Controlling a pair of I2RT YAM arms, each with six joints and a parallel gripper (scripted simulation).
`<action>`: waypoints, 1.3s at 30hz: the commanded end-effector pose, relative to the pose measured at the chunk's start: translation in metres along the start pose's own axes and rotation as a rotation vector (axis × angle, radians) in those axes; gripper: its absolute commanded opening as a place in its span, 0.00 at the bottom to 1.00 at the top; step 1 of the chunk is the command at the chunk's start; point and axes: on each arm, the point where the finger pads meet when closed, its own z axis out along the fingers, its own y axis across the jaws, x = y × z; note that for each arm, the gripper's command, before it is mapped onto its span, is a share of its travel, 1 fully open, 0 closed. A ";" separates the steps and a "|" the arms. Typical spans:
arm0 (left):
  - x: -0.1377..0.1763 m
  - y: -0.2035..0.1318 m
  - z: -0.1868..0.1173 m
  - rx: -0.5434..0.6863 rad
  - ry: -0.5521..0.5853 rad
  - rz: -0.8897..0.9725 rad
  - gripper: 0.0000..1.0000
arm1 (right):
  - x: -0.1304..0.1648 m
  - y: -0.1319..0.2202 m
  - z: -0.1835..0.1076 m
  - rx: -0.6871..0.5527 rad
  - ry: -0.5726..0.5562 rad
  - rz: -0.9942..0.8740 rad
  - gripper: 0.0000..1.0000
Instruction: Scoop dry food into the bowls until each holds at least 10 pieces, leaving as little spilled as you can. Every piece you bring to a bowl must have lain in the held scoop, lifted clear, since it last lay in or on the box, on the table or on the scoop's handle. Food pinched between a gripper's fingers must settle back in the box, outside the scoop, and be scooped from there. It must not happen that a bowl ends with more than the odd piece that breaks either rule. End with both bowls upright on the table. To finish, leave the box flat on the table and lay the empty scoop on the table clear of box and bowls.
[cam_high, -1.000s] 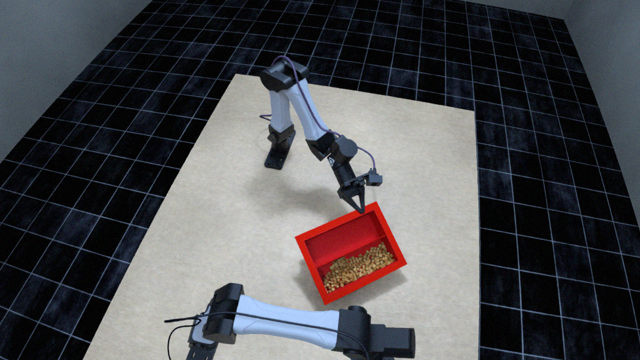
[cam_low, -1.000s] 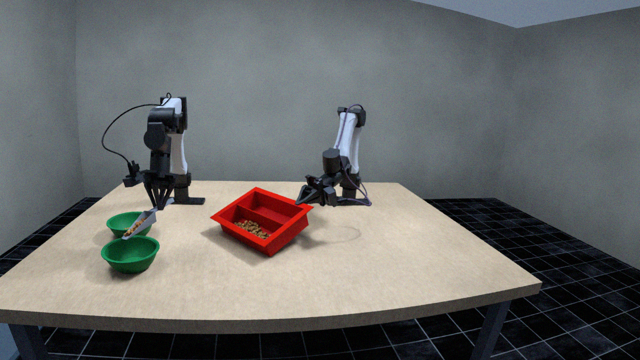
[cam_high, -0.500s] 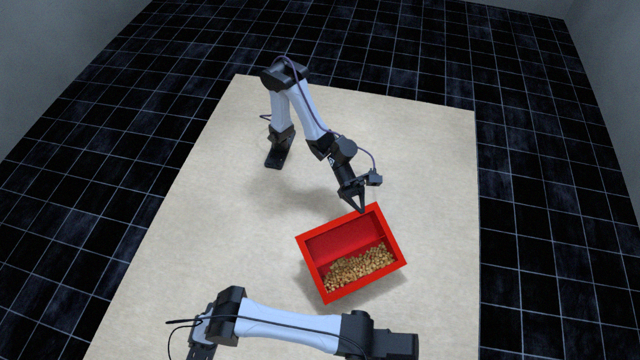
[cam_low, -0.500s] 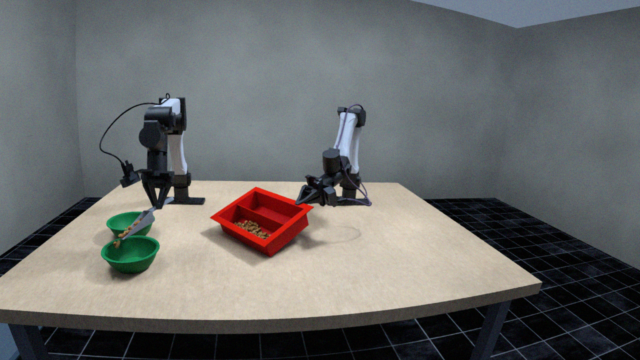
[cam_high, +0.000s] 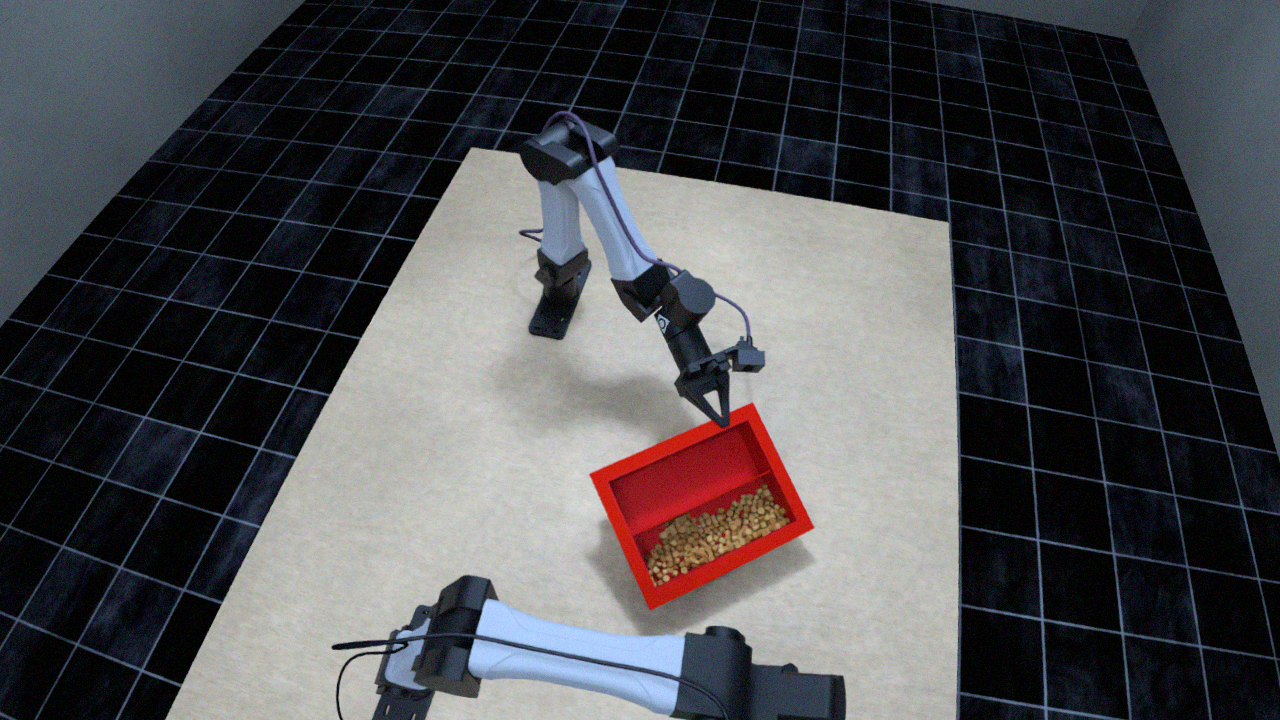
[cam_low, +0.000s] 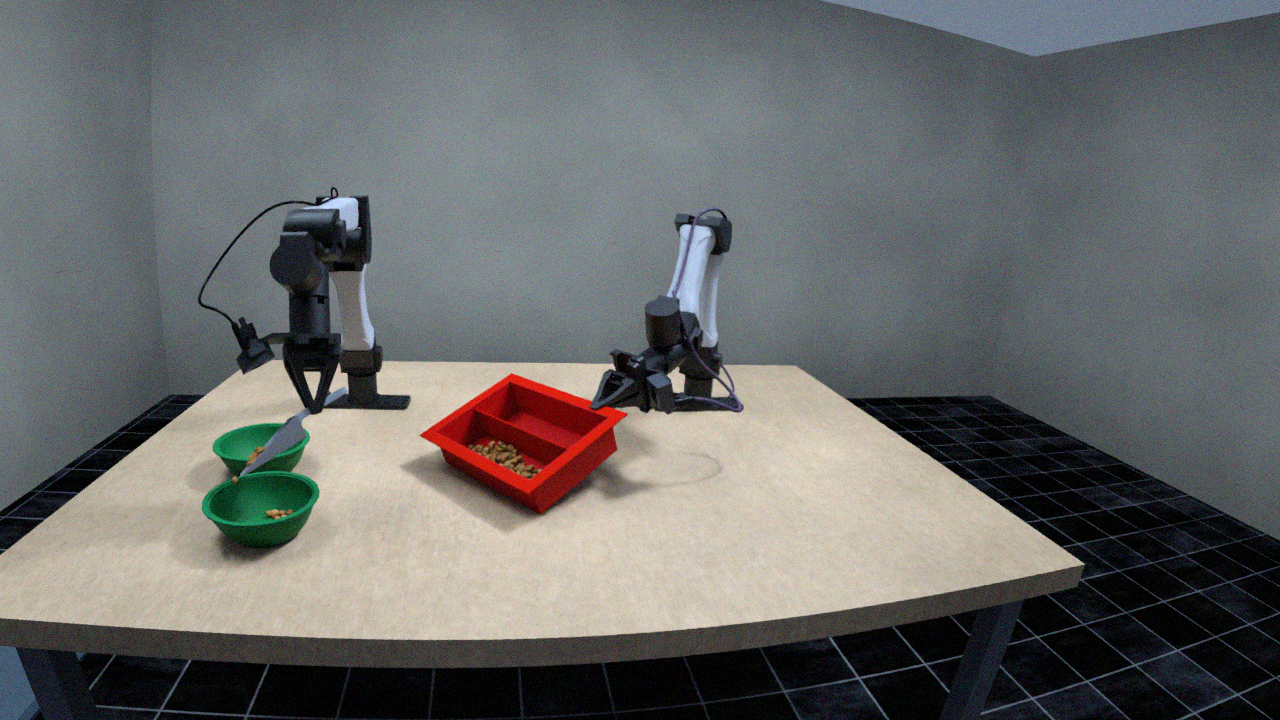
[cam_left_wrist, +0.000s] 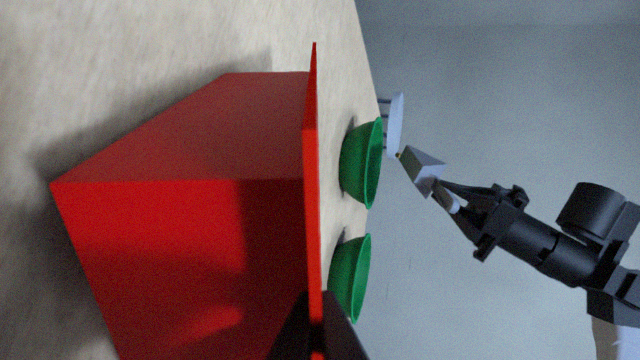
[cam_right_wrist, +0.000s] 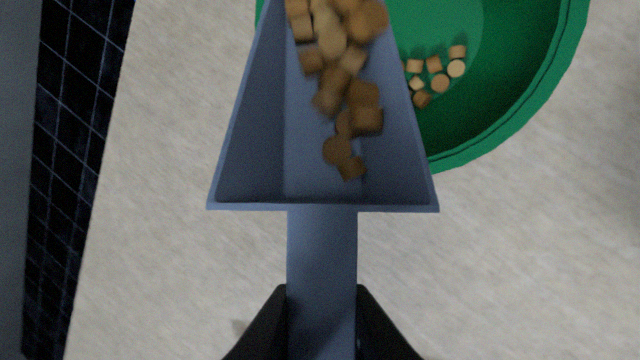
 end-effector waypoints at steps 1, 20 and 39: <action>0.003 -0.048 -0.003 0.120 0.015 0.059 0.00 | -0.007 0.015 -0.012 -0.059 -0.009 0.051 0.00; 0.003 -0.048 -0.003 0.120 0.015 0.059 0.00 | -0.012 0.015 -0.028 -0.144 0.055 0.167 0.00; 0.003 -0.048 -0.003 0.120 0.015 0.059 0.00 | -0.004 0.019 -0.011 -0.079 0.030 0.141 0.00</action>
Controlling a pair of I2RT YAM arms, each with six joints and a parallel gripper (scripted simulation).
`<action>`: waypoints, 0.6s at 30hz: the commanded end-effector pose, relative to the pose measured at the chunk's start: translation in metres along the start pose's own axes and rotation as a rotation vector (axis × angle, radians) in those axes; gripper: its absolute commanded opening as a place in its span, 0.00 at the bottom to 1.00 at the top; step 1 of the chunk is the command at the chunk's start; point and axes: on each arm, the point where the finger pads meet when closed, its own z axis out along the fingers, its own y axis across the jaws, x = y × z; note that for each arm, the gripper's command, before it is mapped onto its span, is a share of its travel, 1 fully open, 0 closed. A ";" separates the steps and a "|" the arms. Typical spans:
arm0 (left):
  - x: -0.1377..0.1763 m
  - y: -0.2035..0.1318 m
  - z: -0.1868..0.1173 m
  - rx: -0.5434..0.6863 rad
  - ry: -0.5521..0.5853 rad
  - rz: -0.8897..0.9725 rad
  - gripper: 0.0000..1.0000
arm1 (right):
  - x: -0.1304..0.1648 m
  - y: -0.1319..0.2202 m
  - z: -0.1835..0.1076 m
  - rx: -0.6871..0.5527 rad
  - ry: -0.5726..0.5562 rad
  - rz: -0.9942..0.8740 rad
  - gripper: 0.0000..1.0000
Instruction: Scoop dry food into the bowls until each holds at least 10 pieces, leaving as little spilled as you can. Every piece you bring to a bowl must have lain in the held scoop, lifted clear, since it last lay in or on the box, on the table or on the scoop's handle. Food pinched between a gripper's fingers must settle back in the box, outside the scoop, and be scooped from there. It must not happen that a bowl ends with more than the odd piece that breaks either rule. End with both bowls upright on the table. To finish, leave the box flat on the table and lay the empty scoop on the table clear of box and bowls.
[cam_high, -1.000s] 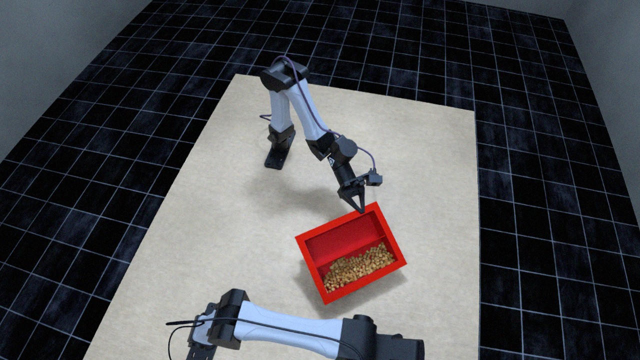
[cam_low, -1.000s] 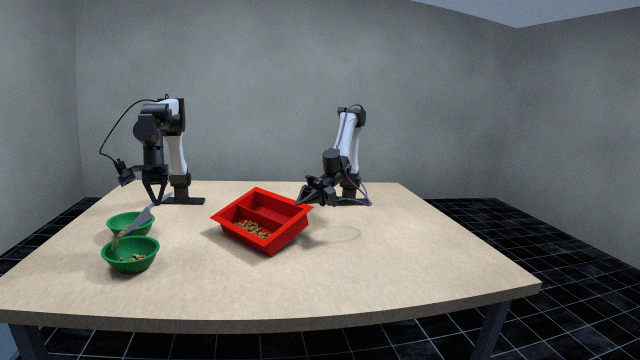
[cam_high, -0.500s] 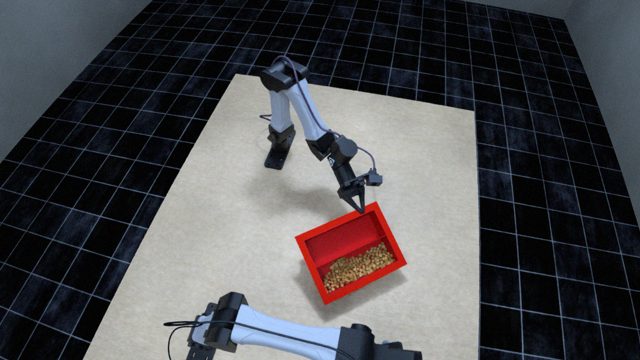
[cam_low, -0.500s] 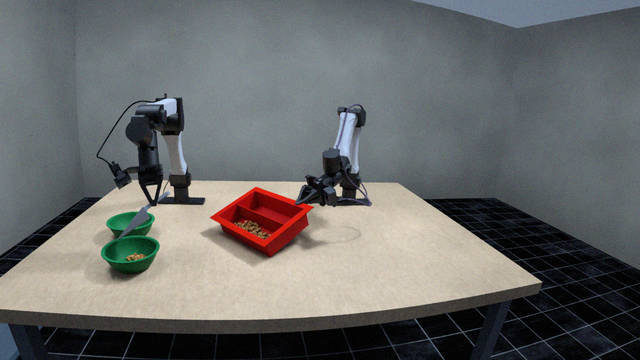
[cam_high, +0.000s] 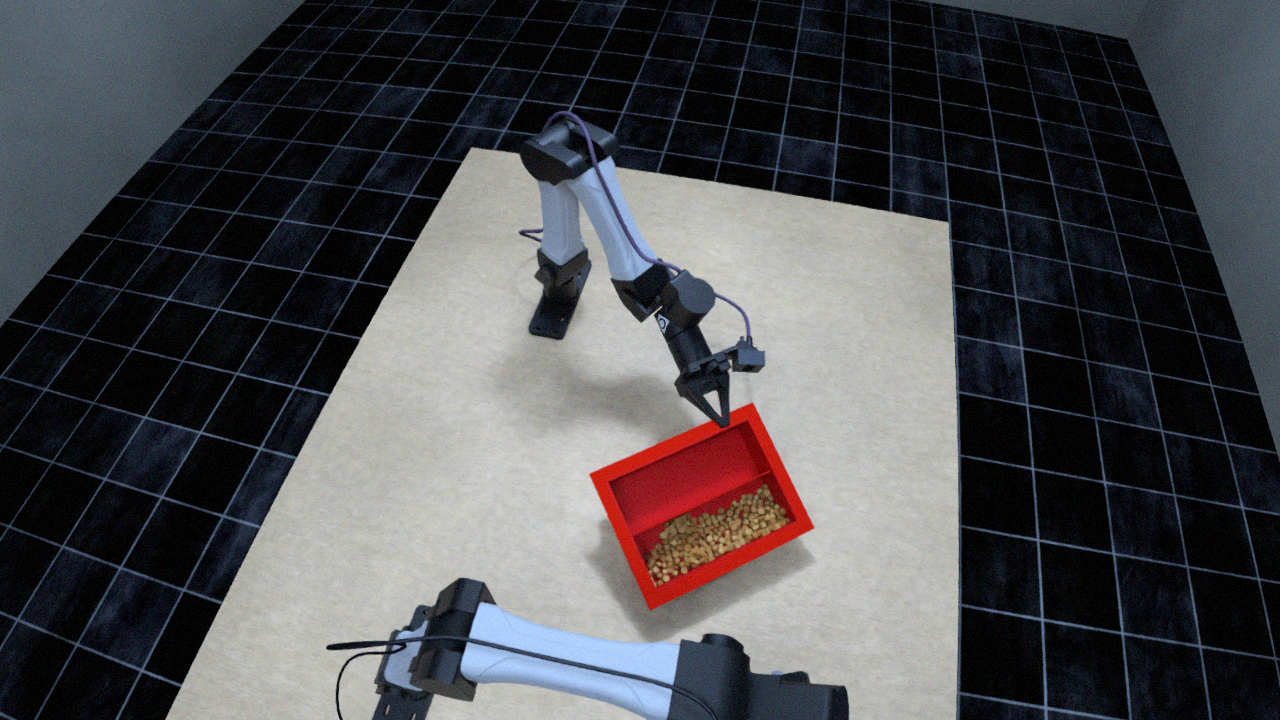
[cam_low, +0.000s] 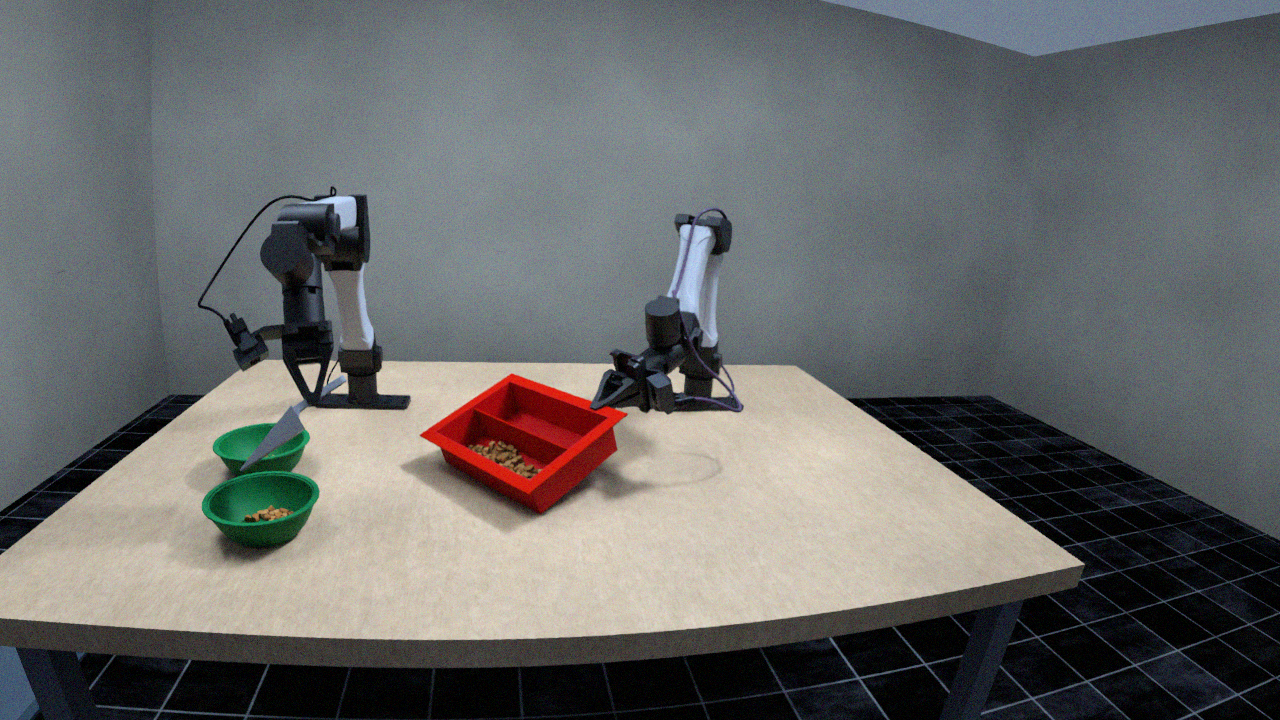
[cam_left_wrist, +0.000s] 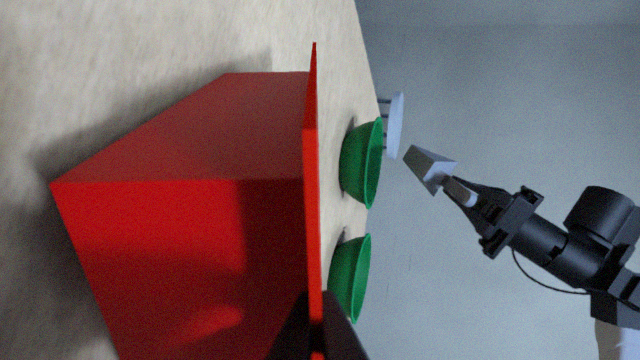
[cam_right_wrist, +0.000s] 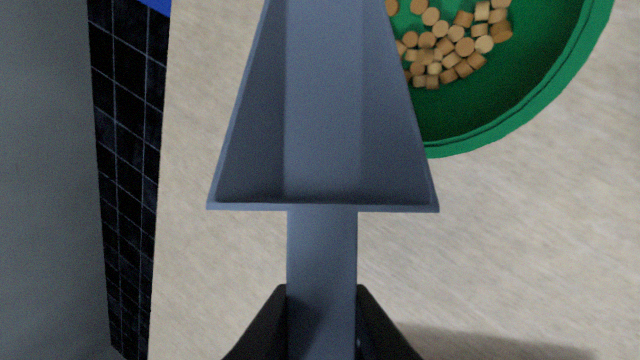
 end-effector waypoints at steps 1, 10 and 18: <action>0.003 -0.048 -0.003 0.120 0.015 0.059 0.00 | -0.001 0.011 -0.010 -0.036 -0.021 -0.007 0.00; 0.003 -0.048 -0.003 0.120 0.015 0.059 0.00 | 0.002 0.005 0.001 0.004 -0.015 -0.008 0.00; 0.003 -0.048 -0.003 0.120 0.015 0.059 0.00 | 0.000 0.009 -0.015 -0.026 -0.030 -0.008 0.00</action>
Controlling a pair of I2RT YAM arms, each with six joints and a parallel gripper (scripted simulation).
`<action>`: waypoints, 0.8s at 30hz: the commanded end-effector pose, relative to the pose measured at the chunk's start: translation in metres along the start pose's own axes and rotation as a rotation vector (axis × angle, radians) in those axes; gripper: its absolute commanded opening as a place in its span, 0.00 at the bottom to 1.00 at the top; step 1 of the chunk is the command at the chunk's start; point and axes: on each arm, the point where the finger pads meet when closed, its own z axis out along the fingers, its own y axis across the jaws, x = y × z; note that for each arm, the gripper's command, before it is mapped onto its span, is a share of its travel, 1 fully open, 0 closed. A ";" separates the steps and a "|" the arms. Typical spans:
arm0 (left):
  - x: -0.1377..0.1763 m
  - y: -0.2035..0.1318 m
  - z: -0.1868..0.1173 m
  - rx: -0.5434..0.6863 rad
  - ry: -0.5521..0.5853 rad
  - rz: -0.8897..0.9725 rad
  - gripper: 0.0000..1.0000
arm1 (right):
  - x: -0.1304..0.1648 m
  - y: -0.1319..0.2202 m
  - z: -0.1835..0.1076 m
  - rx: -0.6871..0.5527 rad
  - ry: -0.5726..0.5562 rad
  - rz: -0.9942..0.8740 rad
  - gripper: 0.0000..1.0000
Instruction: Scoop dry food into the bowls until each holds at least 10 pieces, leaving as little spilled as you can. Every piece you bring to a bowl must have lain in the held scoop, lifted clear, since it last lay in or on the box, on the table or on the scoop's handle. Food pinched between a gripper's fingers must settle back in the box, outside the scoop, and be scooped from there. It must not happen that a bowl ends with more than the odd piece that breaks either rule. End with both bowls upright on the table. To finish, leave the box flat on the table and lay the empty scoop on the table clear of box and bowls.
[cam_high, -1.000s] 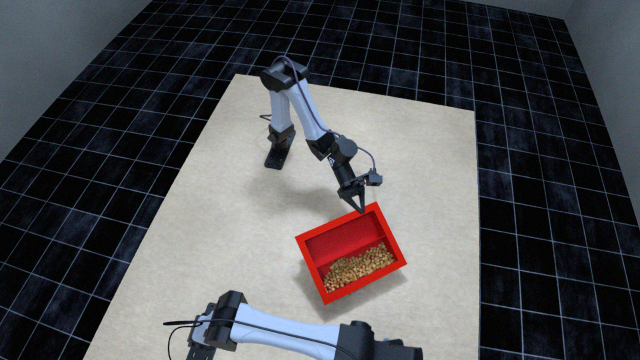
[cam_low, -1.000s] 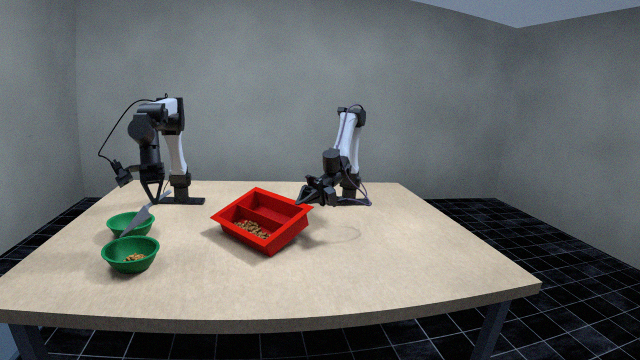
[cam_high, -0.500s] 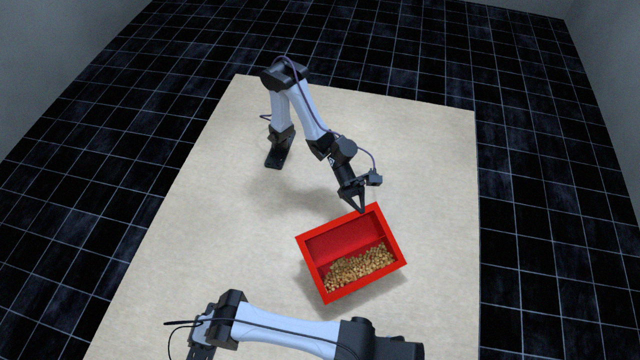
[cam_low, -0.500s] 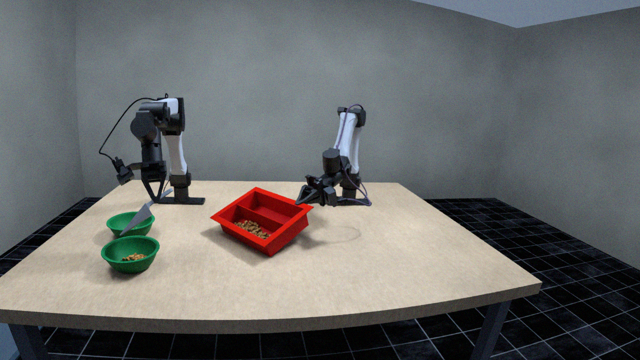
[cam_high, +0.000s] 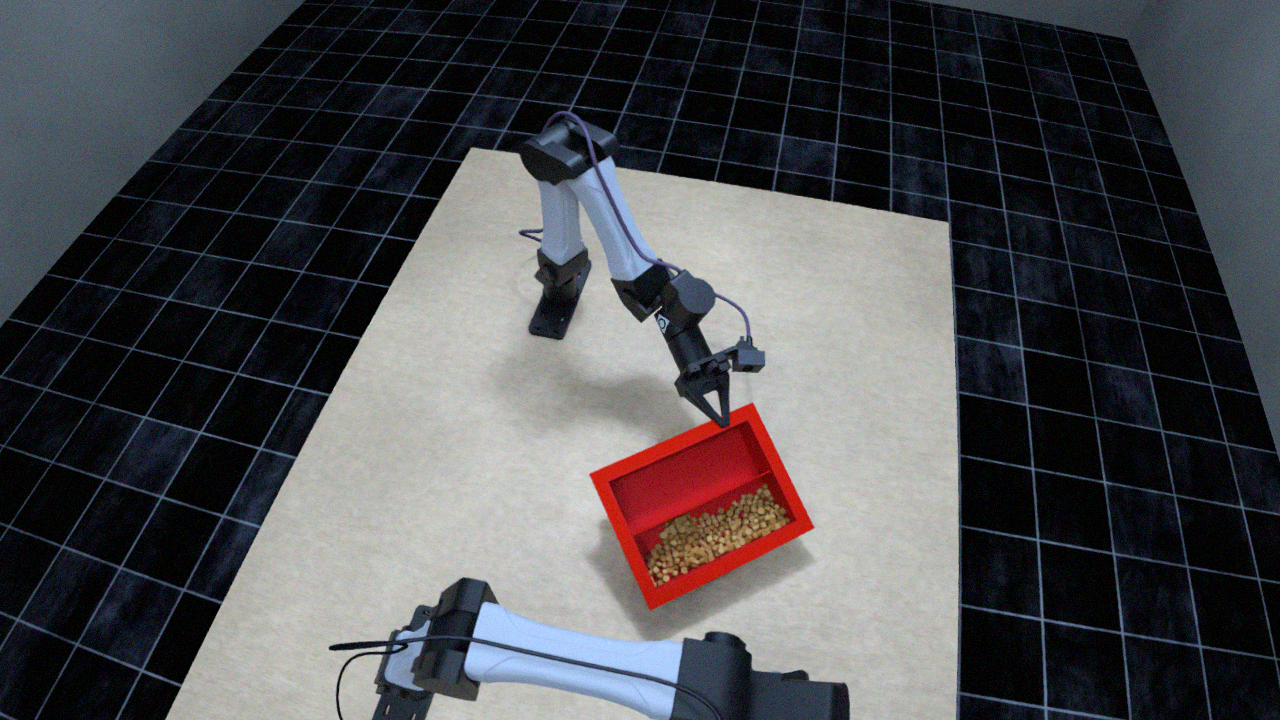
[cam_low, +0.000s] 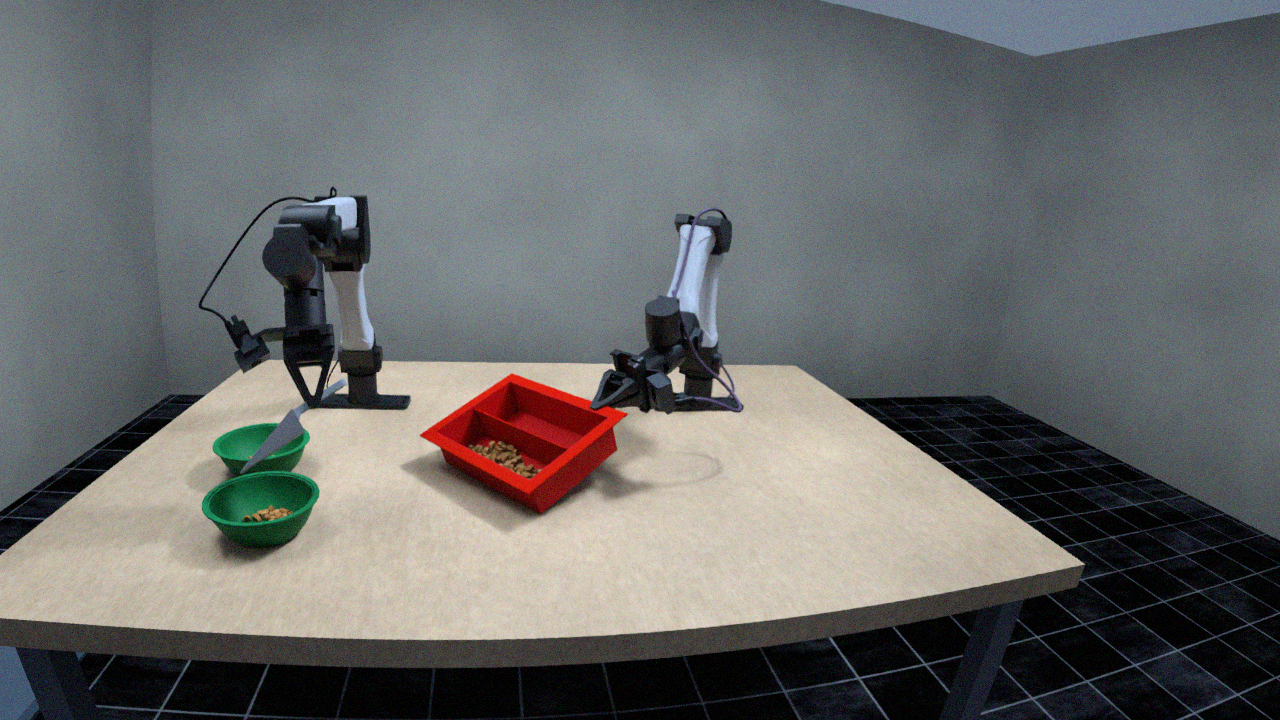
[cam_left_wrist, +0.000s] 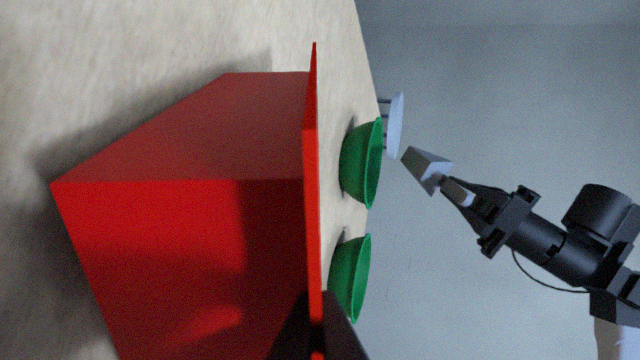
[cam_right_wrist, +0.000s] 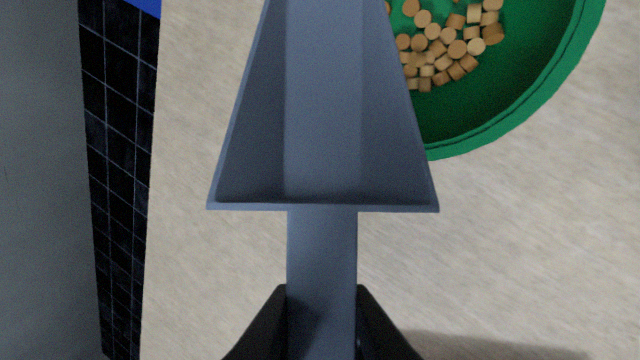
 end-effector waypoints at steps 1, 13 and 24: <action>0.003 -0.048 -0.003 0.120 0.015 0.059 0.00 | -0.003 0.014 -0.019 -0.058 -0.026 -0.005 0.00; 0.003 -0.048 -0.003 0.120 0.015 0.059 0.00 | 0.006 -0.001 -0.013 -0.003 -0.019 -0.054 0.00; 0.003 -0.048 -0.003 0.120 0.015 0.059 0.00 | 0.009 -0.019 -0.005 0.076 -0.096 -0.394 0.00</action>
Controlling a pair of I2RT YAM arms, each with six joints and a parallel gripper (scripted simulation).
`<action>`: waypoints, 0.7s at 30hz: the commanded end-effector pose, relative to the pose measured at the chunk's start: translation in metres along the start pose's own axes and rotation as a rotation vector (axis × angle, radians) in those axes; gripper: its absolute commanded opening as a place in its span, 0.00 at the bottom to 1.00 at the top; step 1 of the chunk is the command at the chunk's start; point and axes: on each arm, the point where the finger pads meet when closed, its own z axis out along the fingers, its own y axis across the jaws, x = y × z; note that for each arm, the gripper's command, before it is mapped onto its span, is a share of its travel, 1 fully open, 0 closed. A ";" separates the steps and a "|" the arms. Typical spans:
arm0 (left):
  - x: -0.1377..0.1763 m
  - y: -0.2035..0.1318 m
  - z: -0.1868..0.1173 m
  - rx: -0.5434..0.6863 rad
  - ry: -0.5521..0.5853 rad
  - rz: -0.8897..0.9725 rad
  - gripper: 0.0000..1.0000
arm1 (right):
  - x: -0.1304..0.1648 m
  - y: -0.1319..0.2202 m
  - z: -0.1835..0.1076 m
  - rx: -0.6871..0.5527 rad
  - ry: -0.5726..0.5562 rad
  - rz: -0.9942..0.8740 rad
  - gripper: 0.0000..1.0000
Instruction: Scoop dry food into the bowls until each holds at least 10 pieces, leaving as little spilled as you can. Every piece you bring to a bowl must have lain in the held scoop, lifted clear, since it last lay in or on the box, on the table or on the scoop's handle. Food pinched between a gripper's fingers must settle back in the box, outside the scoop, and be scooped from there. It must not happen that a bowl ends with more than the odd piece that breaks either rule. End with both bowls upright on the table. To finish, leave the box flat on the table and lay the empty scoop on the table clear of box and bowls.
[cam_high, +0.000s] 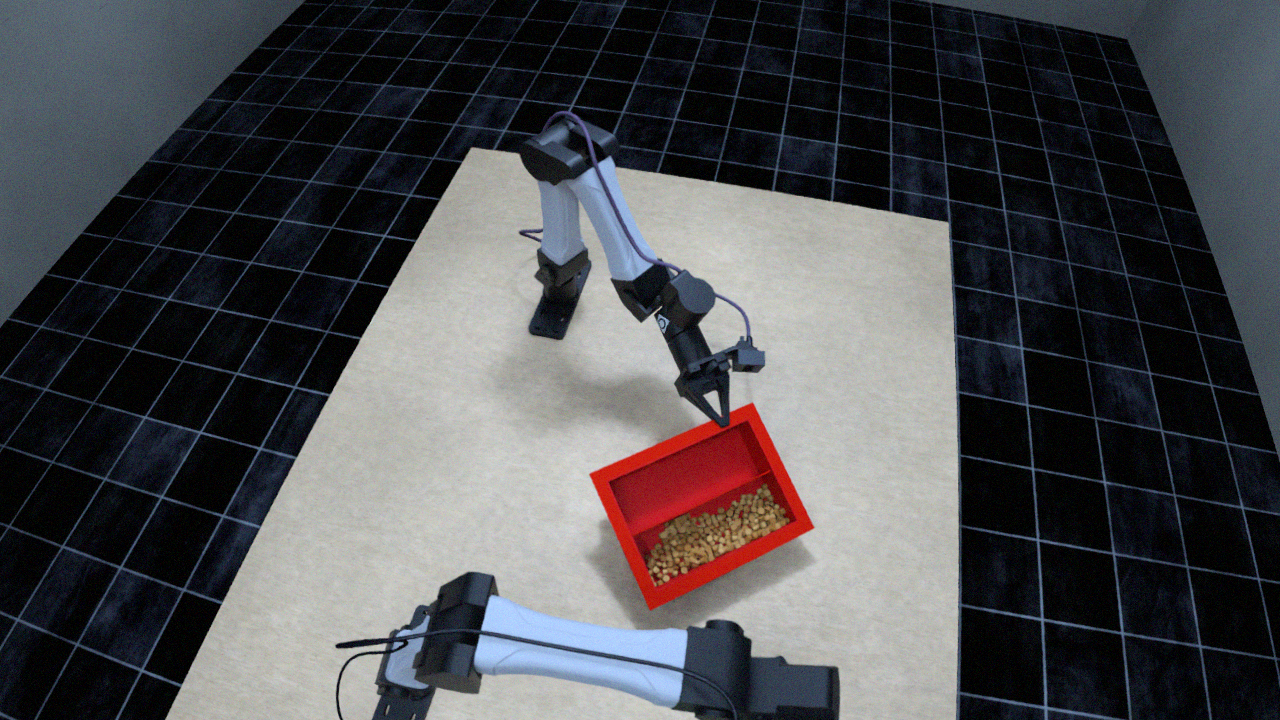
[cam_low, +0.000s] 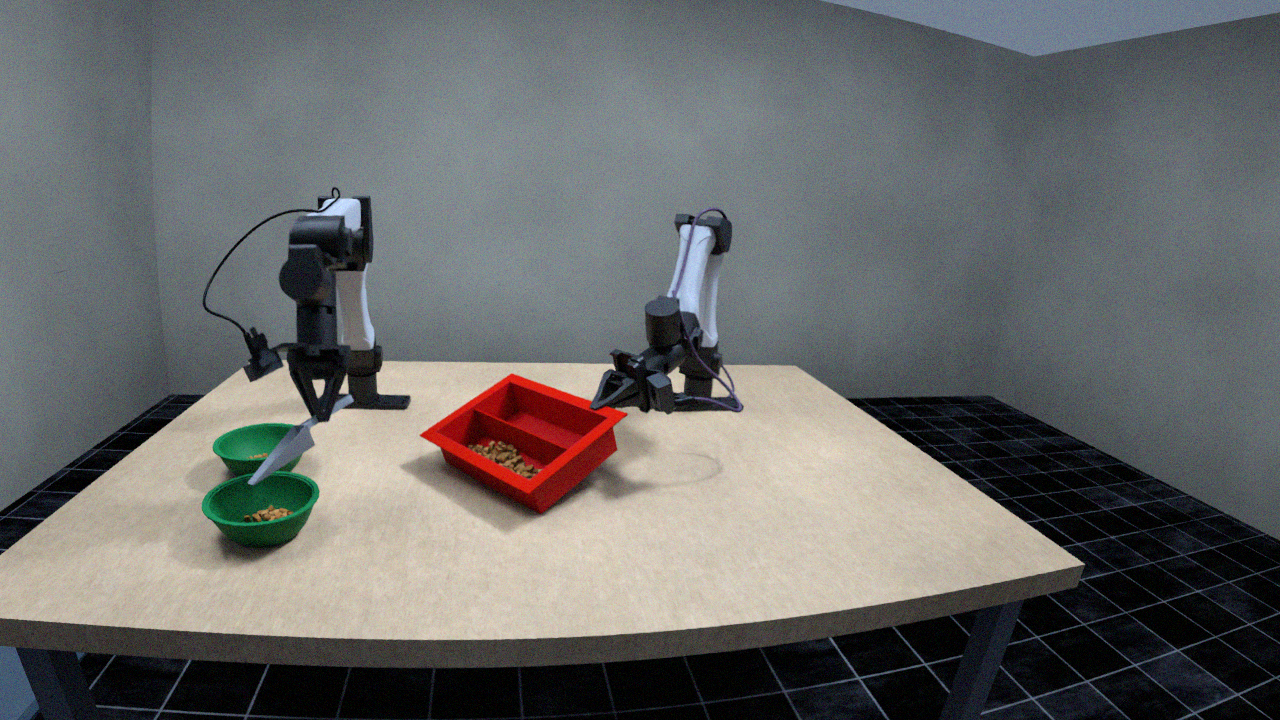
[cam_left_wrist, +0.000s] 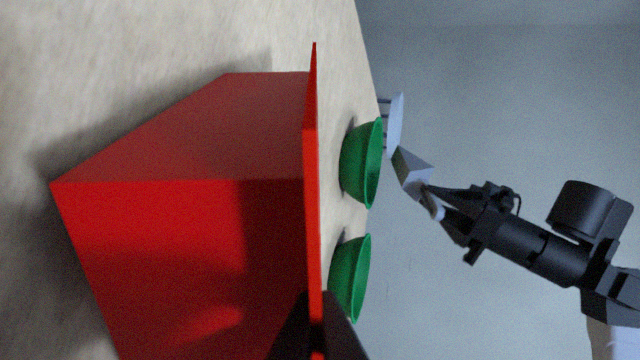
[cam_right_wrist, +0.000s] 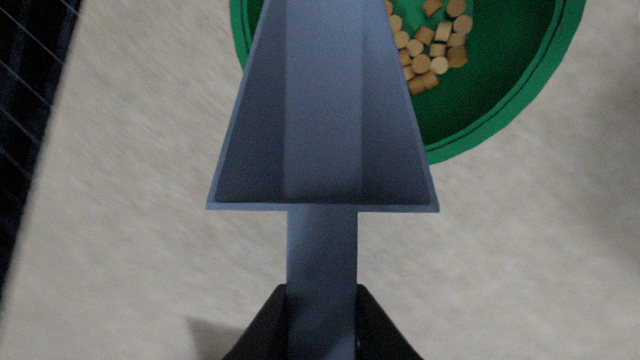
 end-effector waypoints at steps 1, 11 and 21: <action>0.003 -0.048 -0.003 0.120 0.015 0.059 0.00 | -0.003 0.002 -0.023 -0.021 -0.086 -0.168 0.00; 0.003 -0.048 -0.003 0.120 0.015 0.059 0.00 | -0.008 -0.001 -0.026 -0.017 -0.110 -0.207 0.00; 0.003 -0.048 -0.003 0.120 0.015 0.059 0.00 | -0.005 -0.018 -0.016 0.013 -0.162 -0.370 0.00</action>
